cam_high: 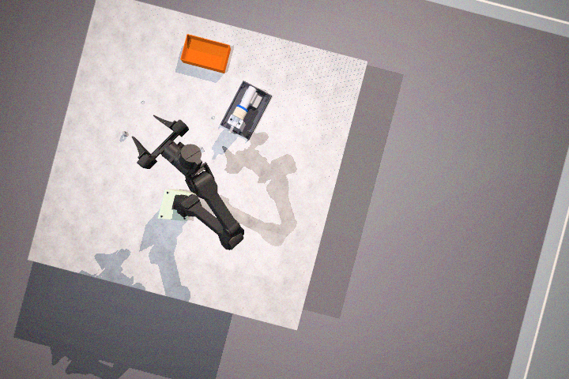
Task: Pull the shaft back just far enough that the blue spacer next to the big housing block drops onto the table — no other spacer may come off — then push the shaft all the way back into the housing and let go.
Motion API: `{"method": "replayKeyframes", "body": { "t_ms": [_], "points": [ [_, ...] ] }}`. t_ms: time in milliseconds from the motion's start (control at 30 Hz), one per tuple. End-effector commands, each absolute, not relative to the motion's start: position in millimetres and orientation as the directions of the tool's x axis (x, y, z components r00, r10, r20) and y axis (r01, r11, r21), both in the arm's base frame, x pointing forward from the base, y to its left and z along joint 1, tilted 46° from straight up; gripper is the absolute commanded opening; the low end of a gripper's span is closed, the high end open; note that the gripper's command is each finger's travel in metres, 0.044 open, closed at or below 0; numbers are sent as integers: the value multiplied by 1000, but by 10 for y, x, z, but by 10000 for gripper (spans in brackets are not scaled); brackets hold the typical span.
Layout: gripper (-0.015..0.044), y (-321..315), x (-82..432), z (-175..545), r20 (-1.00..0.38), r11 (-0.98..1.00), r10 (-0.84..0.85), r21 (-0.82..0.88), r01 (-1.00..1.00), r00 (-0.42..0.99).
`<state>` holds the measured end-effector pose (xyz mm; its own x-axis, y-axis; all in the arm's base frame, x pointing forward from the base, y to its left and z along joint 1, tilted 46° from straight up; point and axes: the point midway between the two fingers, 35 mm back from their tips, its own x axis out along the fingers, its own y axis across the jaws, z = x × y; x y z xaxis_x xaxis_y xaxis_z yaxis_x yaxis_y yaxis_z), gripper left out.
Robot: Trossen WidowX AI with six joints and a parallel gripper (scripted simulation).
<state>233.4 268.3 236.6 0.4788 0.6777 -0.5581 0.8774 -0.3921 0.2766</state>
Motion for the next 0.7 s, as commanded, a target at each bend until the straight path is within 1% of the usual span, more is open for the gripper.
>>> {"method": "replayKeyframes", "body": {
  "t_ms": [0,167,333,500,667],
  "points": [
    [440,2353,2739,2115,-565,-547,531,340,765,631],
    [440,1719,3209,1814,-546,-714,262,446,540,796],
    [440,997,3449,1562,-508,-787,-35,545,290,860],
    [440,269,3462,1362,-447,-783,-326,621,27,833],
    [440,-425,3254,1229,-374,-699,-584,683,-212,721]
  ]
}}
